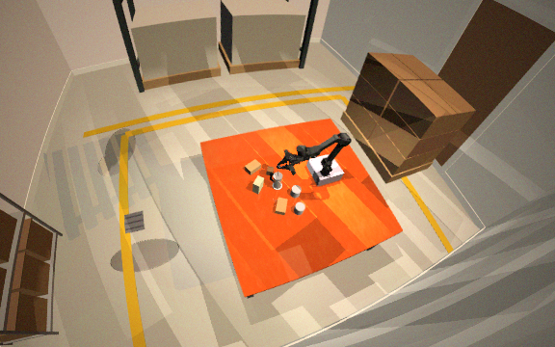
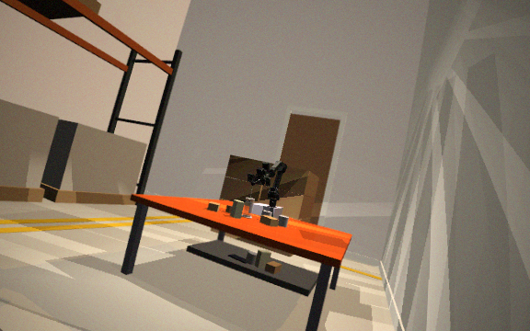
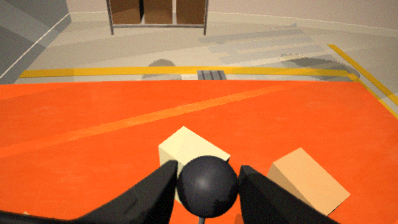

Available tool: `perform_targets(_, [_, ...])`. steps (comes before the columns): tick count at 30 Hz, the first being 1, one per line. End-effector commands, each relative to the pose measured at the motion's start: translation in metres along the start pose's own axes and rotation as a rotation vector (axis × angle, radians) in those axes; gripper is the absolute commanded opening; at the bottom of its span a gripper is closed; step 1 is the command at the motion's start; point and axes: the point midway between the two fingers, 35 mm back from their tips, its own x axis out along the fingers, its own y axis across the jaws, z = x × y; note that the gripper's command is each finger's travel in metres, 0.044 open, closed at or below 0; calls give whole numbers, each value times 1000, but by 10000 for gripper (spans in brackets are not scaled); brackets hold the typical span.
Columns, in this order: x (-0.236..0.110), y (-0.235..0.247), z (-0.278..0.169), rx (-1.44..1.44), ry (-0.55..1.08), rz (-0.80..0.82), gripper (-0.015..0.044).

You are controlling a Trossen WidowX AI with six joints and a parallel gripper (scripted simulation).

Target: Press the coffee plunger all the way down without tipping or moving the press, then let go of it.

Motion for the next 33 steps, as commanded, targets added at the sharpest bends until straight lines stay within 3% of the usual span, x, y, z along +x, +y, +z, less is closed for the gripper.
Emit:
perform_targets(1, [10,1,-35,-14,88,3,116])
perform_targets(33, [44,-1,-71,-14,87,3,116])
